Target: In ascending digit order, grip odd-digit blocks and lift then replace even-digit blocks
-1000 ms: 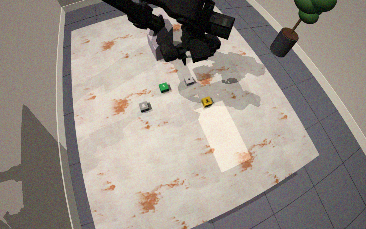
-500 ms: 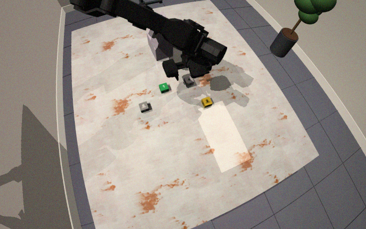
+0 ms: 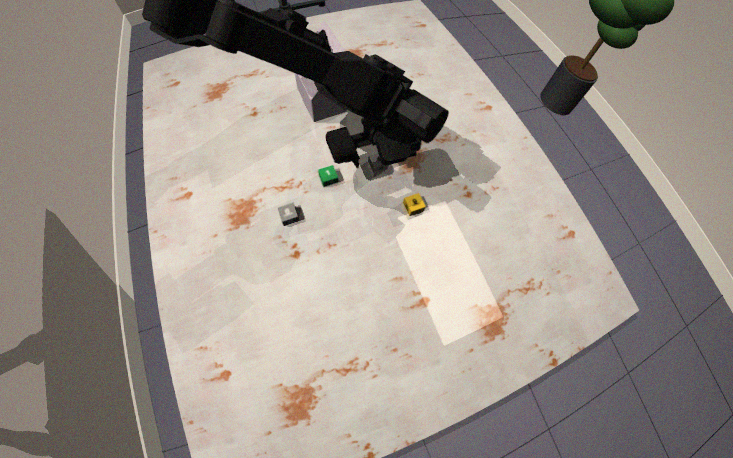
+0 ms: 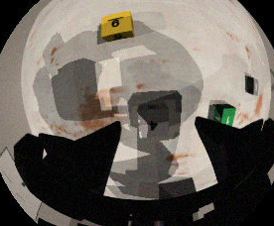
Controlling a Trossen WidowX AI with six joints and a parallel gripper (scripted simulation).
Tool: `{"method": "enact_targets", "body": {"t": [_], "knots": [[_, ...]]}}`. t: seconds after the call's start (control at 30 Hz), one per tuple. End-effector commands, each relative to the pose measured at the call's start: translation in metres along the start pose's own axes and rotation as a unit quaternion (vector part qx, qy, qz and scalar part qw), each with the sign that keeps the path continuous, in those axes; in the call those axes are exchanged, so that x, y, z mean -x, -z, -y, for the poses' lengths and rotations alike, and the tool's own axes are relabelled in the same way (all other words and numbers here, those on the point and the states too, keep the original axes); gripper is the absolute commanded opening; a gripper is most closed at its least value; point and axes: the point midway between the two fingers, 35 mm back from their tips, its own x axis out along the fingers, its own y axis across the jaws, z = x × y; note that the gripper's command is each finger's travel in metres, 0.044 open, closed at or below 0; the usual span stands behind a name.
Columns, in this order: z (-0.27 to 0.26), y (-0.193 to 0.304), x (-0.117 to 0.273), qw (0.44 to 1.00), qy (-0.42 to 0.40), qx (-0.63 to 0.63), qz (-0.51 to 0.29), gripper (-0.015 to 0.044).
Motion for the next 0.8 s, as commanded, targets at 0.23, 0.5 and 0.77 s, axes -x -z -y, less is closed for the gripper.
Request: {"method": "enact_targets", "body": {"t": [0.23, 0.5, 0.77], "knots": [[0.0018, 0.0046, -0.0122, 1.000, 0.006, 0.006, -0.004, 0.0321], [0.0018, 0.0046, -0.0122, 1.000, 0.006, 0.006, -0.004, 0.0120], [0.0018, 0.0046, -0.0122, 1.000, 0.006, 0.006, -0.004, 0.0120]]}}
